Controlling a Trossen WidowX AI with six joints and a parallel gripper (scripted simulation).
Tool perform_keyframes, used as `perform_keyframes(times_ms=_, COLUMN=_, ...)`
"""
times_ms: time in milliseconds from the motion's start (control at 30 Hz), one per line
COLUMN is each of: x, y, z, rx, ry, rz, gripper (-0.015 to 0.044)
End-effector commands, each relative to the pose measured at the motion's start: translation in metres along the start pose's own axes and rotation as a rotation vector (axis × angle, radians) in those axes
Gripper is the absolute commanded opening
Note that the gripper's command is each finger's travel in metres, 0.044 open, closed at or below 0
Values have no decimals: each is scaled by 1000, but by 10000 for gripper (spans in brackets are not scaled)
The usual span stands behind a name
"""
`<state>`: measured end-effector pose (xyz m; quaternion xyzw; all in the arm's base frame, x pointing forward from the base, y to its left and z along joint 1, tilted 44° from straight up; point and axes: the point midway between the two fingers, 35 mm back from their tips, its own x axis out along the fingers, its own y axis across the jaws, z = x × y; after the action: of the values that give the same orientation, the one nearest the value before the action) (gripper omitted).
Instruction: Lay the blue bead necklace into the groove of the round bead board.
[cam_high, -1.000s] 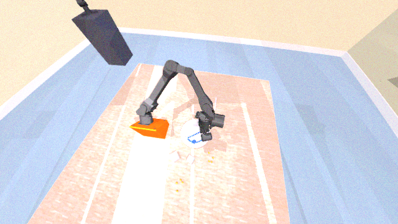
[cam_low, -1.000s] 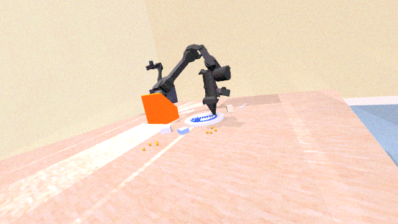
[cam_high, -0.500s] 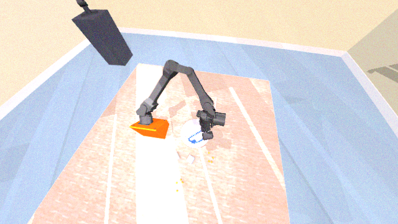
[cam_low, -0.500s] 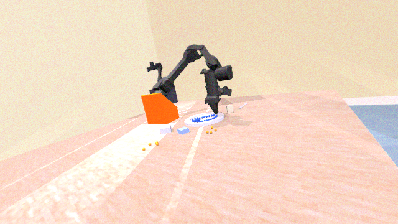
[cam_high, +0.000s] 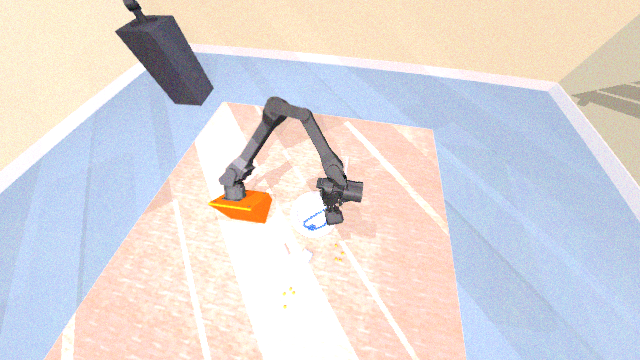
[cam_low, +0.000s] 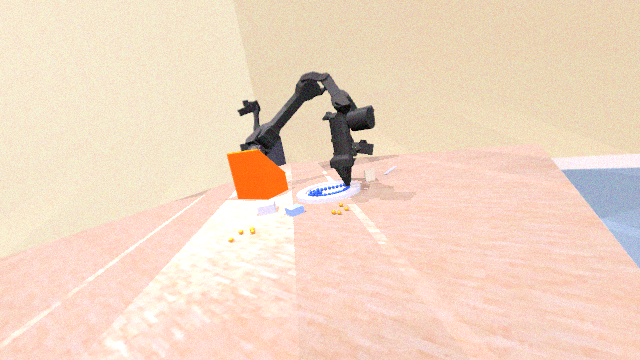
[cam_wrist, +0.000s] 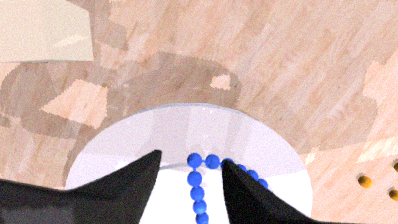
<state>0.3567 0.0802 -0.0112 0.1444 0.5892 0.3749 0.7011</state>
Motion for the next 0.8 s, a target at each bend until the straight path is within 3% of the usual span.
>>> perform_keyframes(times_ms=0, x=0, y=0, z=0, rx=-1, ry=1, rz=-1, gripper=315)
perform_keyframes(times_ms=167, x=-1, y=0, z=-1, rx=5, ry=1, rz=1, gripper=440)
perform_keyframes(times_ms=767, x=-5, y=0, z=-1, rx=4, ry=-1, rz=2, gripper=440)
